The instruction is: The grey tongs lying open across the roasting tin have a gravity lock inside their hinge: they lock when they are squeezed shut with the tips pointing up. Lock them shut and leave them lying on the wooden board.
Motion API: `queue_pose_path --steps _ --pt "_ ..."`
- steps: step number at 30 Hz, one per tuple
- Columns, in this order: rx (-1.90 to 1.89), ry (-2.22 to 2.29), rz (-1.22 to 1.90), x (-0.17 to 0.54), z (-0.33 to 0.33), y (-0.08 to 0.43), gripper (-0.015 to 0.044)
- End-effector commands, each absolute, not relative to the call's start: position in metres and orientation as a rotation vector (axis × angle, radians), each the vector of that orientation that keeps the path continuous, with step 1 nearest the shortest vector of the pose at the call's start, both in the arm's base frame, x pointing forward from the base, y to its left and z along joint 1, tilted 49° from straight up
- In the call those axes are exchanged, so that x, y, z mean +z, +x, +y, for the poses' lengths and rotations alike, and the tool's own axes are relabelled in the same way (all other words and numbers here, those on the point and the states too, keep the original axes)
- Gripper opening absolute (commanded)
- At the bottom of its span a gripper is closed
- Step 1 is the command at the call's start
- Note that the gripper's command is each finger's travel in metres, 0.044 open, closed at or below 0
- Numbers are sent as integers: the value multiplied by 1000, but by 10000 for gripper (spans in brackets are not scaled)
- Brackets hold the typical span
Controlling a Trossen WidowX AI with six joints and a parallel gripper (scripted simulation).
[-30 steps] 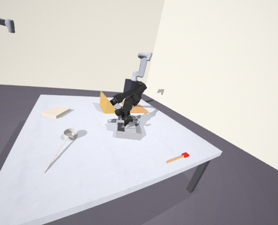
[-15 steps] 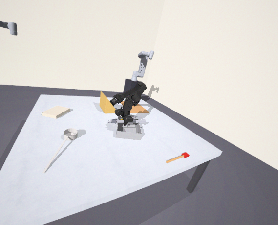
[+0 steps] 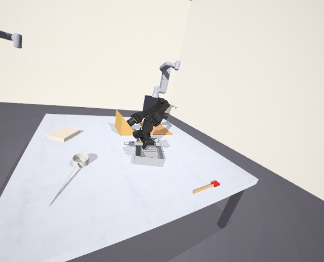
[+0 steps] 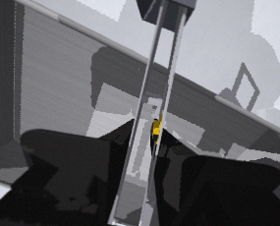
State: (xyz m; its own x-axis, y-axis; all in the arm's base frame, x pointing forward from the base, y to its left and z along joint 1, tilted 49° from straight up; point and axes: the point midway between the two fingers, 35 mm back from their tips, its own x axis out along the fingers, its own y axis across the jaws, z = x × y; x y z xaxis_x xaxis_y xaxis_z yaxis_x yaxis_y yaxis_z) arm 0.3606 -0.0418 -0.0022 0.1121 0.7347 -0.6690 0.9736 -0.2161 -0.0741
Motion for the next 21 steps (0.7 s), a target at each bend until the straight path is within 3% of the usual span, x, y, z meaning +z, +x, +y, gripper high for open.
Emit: queue_pose_path --steps 1,7,13,21 --pt "-843 2012 1663 -2 -42 361 54" --pt "-843 2012 1663 -2 -42 361 14" --pt "-843 2012 1663 -2 -42 361 -143" --pt "-850 2011 1661 18 -67 361 -150"
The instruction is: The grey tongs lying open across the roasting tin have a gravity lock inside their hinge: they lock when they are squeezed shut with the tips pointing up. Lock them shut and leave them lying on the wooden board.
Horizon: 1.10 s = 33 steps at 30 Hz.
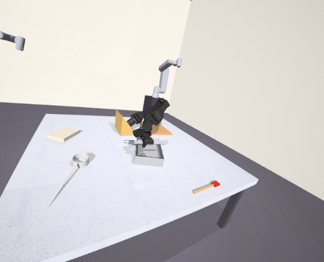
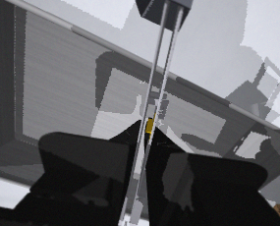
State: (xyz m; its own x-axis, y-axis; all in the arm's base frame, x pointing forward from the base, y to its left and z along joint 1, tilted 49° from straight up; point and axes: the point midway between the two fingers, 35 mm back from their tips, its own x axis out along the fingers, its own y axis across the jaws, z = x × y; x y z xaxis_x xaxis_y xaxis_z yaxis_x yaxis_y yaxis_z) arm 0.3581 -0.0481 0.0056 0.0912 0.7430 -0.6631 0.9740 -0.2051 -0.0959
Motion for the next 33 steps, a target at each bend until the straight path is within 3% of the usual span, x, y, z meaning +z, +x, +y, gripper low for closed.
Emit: queue_pose_path --steps 1,6,16,33 --pt "-851 2011 1661 26 -77 360 -150" --pt "-852 2015 1668 62 -115 350 -150" --pt "-852 2016 1669 64 -116 350 -150" --pt "-756 1939 1661 128 -62 343 -150"
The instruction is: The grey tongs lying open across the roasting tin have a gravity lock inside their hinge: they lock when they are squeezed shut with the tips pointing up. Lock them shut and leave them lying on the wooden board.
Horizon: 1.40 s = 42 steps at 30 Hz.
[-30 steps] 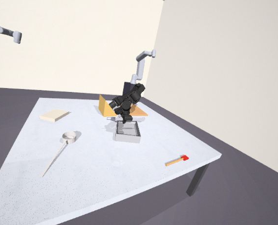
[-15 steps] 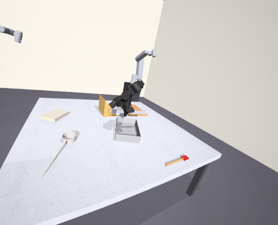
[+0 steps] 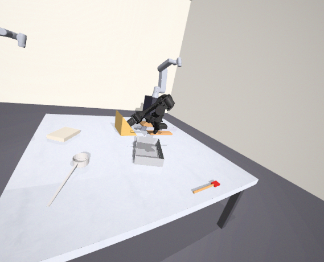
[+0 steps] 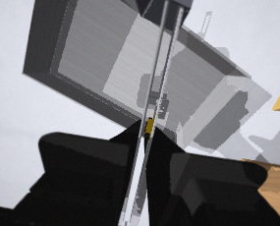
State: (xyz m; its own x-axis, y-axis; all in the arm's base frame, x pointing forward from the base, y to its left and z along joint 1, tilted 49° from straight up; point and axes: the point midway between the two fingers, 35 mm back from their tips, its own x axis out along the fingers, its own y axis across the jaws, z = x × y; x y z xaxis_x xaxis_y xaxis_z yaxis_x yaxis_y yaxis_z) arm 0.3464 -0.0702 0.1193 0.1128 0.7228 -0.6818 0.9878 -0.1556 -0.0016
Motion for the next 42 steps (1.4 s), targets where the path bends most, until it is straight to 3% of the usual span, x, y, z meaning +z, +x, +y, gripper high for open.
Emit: queue_pose_path --steps 1,42 --pt "-749 1934 1661 132 -58 341 -150" --pt "-419 1739 1662 257 76 231 -150"
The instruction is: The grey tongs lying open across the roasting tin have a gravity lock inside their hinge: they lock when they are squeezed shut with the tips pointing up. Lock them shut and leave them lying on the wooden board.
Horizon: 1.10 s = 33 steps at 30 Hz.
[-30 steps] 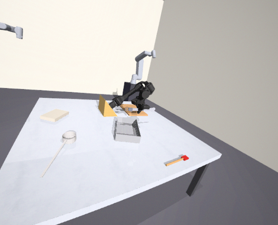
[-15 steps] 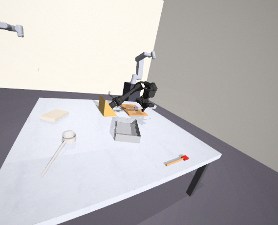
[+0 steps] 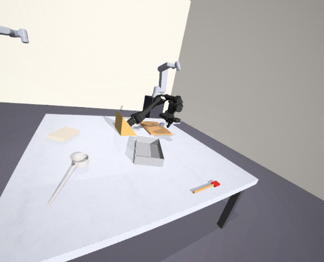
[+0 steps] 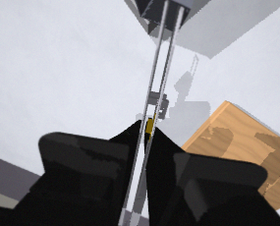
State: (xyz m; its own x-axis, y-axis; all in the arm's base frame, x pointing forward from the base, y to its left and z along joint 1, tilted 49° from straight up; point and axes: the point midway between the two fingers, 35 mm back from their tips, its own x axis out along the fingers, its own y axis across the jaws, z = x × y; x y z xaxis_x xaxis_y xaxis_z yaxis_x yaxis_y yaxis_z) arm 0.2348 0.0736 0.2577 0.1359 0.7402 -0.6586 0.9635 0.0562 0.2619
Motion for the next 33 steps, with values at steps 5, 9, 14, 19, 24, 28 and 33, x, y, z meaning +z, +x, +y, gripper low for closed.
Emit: queue_pose_path --steps 5,9,14,19,24,28,33 --pt "-432 1706 1675 257 82 227 -150" --pt "-458 1649 1698 256 93 218 -150" --pt "-476 1580 1713 254 106 209 -150" --pt "-496 1507 1722 254 117 197 -150" --pt "-516 1438 1727 253 128 185 -150" --pt "-533 1389 1728 252 135 175 -150" --pt "-532 1328 1723 253 143 162 -150"
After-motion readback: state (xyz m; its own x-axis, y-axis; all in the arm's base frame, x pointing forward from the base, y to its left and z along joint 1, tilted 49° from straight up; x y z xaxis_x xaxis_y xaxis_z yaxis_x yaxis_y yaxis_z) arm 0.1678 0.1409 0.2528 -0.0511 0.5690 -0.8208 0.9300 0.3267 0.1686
